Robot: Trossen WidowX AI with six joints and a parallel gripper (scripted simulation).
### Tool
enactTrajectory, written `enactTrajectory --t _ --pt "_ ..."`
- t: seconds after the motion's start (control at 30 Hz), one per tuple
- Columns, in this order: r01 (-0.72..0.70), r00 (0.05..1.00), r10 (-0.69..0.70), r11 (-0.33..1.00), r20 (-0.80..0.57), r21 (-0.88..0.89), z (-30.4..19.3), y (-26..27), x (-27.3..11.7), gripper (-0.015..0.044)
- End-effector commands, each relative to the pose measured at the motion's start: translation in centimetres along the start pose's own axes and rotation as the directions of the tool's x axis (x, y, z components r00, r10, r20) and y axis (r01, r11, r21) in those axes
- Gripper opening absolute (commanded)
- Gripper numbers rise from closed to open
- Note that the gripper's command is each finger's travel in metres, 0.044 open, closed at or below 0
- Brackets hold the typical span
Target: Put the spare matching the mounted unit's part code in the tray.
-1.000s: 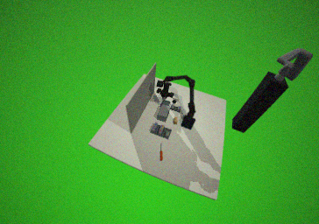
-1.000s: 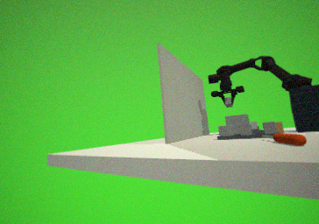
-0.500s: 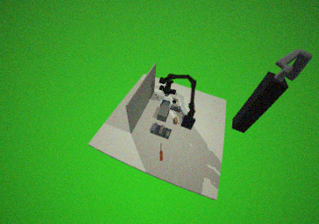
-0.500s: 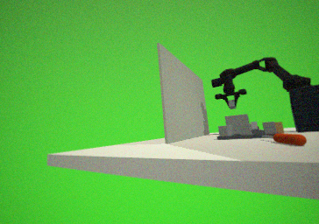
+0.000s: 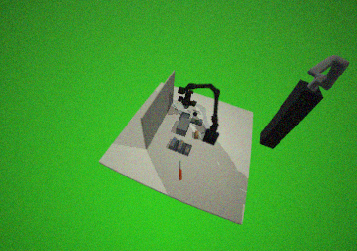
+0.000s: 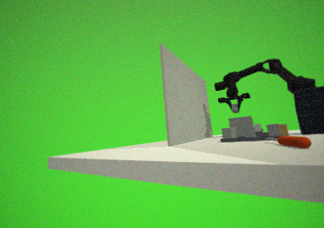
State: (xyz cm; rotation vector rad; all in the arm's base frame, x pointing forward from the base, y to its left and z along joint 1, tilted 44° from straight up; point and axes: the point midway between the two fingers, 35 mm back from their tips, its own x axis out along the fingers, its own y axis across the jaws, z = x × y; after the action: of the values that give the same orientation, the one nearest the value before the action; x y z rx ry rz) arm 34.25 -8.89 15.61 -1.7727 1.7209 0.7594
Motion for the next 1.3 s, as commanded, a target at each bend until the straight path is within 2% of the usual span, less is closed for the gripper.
enactTrajectory --t 0.0,1.27 --pt "-0.001 1.000 0.001 1.000 -0.003 -0.009 0.1 0.0 0.5 0.0000" --pt "-0.001 1.000 0.001 1.000 0.001 -0.008 0.2 -0.5 4.5 0.0000"
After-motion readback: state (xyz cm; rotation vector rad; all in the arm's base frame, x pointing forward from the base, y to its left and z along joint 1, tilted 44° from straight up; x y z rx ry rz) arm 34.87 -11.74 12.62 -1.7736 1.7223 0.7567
